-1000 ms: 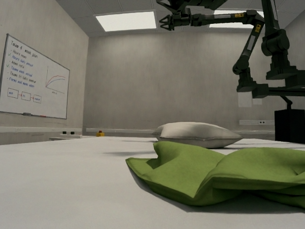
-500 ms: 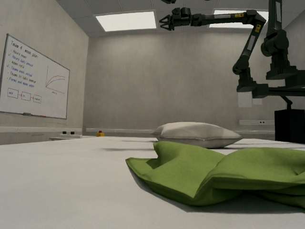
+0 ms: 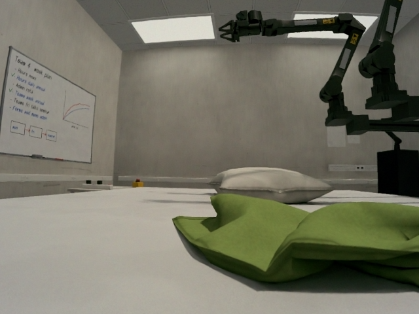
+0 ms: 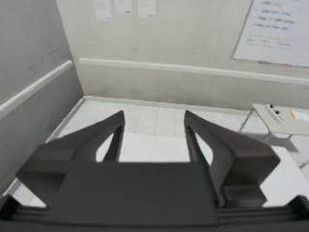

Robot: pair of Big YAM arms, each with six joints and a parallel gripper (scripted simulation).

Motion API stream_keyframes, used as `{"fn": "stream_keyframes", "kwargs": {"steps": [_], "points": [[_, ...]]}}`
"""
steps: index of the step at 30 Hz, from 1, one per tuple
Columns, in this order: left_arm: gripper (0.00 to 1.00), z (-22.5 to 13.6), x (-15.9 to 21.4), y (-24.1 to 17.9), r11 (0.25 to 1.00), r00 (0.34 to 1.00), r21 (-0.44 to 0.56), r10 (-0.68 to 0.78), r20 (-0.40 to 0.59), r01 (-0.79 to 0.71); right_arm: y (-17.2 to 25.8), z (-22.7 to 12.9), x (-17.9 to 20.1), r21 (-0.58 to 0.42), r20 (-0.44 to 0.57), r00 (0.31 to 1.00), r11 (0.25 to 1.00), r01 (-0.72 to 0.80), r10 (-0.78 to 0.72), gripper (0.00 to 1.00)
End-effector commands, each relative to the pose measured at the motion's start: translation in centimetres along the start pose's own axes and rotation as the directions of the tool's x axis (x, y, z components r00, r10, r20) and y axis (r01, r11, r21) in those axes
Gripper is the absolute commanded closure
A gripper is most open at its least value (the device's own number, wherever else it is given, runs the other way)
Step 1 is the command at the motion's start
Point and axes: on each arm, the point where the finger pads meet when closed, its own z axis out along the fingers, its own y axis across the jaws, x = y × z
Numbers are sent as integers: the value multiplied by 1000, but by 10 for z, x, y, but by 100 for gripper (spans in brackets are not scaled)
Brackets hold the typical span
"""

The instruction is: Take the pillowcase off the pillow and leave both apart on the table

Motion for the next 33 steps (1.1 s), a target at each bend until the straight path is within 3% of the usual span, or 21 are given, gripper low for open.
{"fn": "stream_keyframes", "kwargs": {"steps": [1, 7, 11, 12, 15, 24, 29, 33], "points": [[40, -10, -56, -27, 999, 998, 46, 12, 58, -15, 6, -6, -21, -15, 41, 999, 1000, -13, 14, 40], [40, -28, -80, -44, 997, 996, 80, 5, 84, -11, 6, -5, -21, -16, 39, 999, 1000, -15, 16, 40], [40, -19, -69, -40, 997, 998, 71, 4, 60, -9, 6, -5, -21, -15, 39, 999, 1000, -14, 15, 40], [40, -16, -35, -36, 997, 1000, 70, 7, 12, -8, 6, -5, -21, -15, 39, 999, 1000, -14, 15, 40], [40, -37, -75, -49, 995, 994, 96, 6, 107, -16, 6, -5, -22, -15, 39, 999, 1000, -15, 16, 40], [40, -25, -45, -36, 997, 999, 70, 10, 49, -13, 6, -5, -23, -15, 38, 999, 1000, -15, 16, 40], [40, -33, -62, -40, 997, 997, 80, 2, 79, -8, 6, -5, -24, -14, 38, 999, 1000, -15, 16, 40], [40, -36, -50, -36, 997, 998, 72, 7, 68, -12, 5, -5, -26, -14, 45, 999, 1000, -15, 16, 40]]}}
